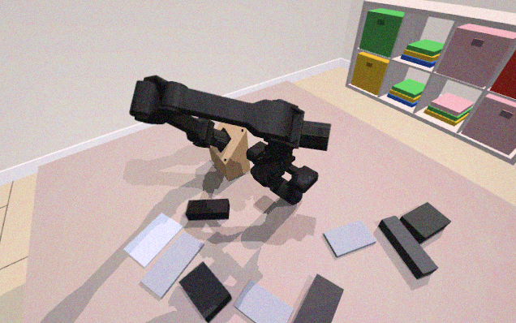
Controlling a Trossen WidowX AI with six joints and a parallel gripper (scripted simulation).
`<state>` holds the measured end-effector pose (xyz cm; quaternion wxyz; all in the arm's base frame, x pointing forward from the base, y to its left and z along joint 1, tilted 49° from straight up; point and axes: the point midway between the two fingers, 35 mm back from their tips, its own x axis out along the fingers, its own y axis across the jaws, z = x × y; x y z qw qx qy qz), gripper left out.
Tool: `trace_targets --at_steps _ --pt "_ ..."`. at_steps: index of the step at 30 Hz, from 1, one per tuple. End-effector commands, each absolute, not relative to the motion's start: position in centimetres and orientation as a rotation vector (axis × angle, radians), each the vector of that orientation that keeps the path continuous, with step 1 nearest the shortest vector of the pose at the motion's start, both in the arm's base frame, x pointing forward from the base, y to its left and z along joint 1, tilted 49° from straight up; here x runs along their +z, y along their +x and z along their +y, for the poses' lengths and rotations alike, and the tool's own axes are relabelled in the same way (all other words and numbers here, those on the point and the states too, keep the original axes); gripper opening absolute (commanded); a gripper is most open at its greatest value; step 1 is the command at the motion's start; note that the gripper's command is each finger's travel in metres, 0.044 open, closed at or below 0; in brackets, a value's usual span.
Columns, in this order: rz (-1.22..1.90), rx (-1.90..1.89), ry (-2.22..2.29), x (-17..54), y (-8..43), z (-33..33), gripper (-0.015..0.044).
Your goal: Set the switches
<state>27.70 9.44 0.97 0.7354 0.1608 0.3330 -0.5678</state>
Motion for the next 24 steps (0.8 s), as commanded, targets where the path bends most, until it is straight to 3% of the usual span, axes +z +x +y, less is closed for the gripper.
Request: trace_targets --at_steps 1,24 --pt "0.733 -1.249 0.342 1.0 27.7 8.9 0.0338" --pt "0.732 -1.250 0.342 1.6 28.3 7.4 0.0338"
